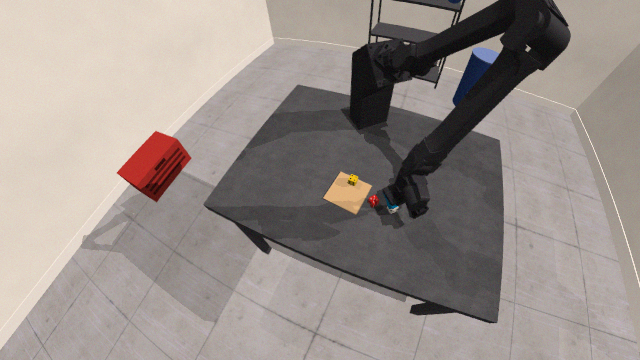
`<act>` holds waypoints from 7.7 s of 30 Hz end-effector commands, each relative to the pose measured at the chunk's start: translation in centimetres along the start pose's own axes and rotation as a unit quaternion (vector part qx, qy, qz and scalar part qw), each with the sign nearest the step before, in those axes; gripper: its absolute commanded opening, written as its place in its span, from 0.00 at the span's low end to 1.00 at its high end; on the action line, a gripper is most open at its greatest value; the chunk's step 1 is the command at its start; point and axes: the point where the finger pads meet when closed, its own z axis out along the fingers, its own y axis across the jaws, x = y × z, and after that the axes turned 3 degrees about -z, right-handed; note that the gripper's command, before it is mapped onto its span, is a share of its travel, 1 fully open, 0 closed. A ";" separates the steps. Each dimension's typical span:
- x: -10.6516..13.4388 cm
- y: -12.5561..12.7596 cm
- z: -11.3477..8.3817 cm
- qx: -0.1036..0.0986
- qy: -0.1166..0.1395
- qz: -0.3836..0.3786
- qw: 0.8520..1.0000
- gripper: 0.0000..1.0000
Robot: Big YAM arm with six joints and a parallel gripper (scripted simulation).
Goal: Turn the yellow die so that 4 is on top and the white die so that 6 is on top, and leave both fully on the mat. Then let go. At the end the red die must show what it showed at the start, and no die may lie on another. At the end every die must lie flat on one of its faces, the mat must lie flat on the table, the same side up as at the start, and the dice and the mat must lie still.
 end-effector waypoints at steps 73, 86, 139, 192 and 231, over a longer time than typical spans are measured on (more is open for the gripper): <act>-0.8 0.5 3.7 -0.001 -0.010 -0.004 1.000 0.44; -0.8 0.5 3.7 -0.001 -0.010 -0.004 1.000 0.44; -0.4 -0.4 -5.2 0.007 -0.007 -0.003 1.000 0.25; 10.1 -14.8 -7.0 0.007 -0.008 -0.368 0.930 0.25; 10.9 -14.3 2.6 0.000 -0.004 -0.355 0.935 0.25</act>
